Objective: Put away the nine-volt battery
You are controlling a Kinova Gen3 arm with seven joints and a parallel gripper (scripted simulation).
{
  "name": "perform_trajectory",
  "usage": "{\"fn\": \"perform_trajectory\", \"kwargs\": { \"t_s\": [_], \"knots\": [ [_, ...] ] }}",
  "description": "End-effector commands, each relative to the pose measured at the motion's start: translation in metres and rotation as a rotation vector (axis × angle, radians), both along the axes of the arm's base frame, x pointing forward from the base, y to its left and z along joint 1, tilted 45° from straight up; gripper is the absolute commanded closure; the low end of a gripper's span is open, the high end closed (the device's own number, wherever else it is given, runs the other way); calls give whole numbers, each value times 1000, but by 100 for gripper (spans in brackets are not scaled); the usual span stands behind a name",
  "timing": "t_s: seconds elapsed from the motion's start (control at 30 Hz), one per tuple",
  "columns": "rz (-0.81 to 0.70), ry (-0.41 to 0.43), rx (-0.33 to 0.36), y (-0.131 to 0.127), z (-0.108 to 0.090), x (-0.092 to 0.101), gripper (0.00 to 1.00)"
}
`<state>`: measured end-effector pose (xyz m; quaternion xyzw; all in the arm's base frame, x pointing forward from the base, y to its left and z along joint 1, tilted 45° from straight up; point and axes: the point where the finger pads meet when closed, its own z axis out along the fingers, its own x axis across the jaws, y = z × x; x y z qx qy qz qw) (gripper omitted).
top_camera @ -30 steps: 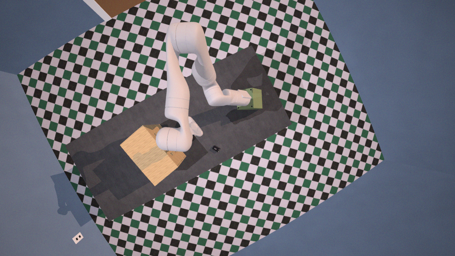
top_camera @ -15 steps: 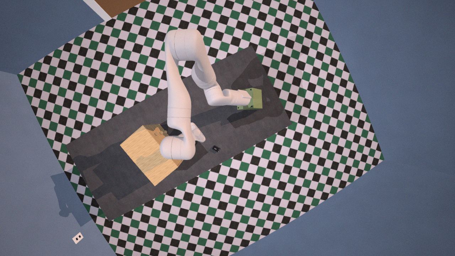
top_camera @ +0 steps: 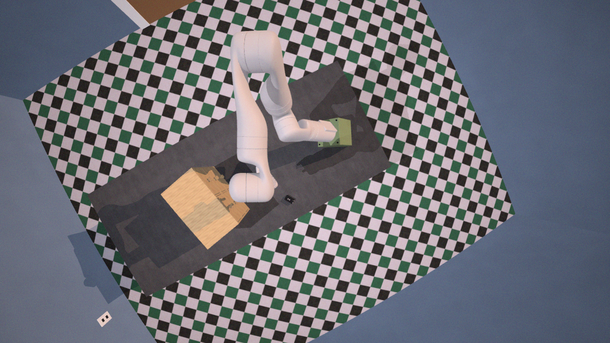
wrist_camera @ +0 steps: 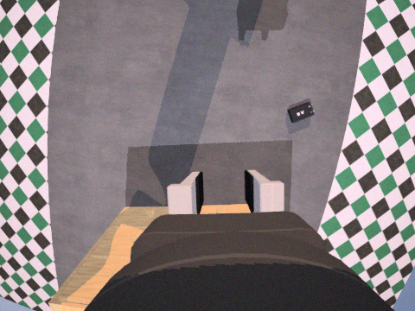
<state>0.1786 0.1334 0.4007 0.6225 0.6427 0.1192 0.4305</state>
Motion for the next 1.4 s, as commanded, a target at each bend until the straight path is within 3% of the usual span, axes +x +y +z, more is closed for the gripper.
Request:
{"fn": "perform_trajectory", "kwargs": {
  "t_s": [0.0, 0.13, 0.2, 0.47, 0.7, 1.37],
  "knots": [
    [31, -62, -21, -5, -5, 2, 33],
    [79, -169, -38, -10, -9, 19, 33],
    [79, -169, -38, -10, -9, 19, 33],
    [169, -367, -69, -19, -18, 51, 33],
    [220, -480, -87, -24, -23, 69, 33],
    [249, -542, -97, -27, -26, 79, 33]
  ]
}}
